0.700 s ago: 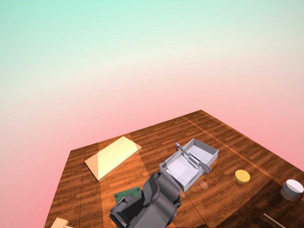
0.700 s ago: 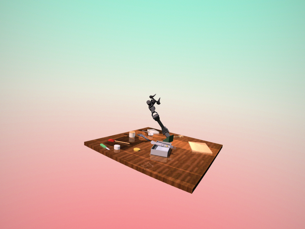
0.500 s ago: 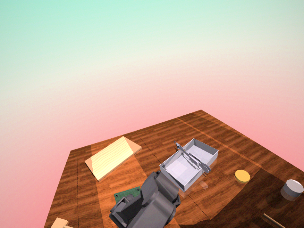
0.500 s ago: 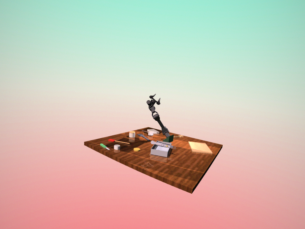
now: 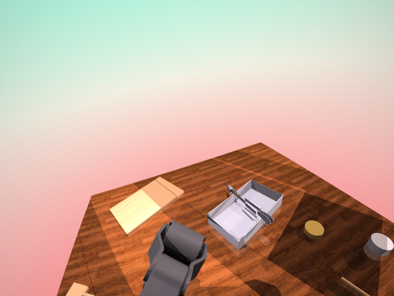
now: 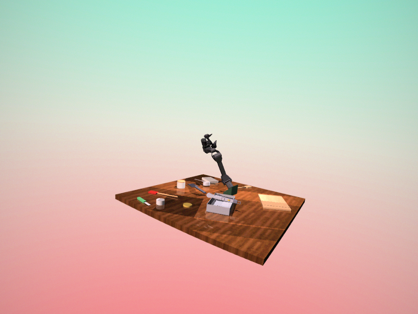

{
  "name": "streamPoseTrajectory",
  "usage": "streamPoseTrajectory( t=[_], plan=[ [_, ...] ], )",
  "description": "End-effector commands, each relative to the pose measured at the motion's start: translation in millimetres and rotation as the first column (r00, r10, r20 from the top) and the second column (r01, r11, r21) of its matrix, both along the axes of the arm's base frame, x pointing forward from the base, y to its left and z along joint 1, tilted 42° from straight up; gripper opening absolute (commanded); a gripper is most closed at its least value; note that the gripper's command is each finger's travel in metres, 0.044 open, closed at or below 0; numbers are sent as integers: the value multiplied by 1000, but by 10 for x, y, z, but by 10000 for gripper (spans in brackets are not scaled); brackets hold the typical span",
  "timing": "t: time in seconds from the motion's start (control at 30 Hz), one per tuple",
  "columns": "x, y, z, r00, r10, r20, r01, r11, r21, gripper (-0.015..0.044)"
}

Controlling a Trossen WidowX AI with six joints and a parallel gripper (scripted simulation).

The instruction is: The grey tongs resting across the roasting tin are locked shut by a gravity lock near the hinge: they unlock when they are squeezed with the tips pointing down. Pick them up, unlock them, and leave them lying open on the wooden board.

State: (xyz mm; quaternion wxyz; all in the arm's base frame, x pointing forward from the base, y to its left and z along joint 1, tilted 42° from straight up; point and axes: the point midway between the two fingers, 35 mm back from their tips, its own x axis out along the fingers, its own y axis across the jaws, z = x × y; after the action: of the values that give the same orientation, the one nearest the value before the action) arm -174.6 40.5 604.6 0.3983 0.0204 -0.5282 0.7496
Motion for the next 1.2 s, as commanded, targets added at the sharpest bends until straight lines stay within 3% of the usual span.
streamPoseTrajectory(
  t=[0.0,0.27,0.57,0.87,1.17],
  plan=[
    [-217,-386,-13,985,174,5,-174,985,-2,440],
    [-427,-1203,-92,880,475,30,-474,880,-16,440],
    [-318,-2234,-257,646,760,72,-758,649,-55,440],
    [193,-3217,-503,323,938,123,-933,338,-122,440],
    [946,-3930,-844,42,968,247,-986,80,-145,440]
  ],
)
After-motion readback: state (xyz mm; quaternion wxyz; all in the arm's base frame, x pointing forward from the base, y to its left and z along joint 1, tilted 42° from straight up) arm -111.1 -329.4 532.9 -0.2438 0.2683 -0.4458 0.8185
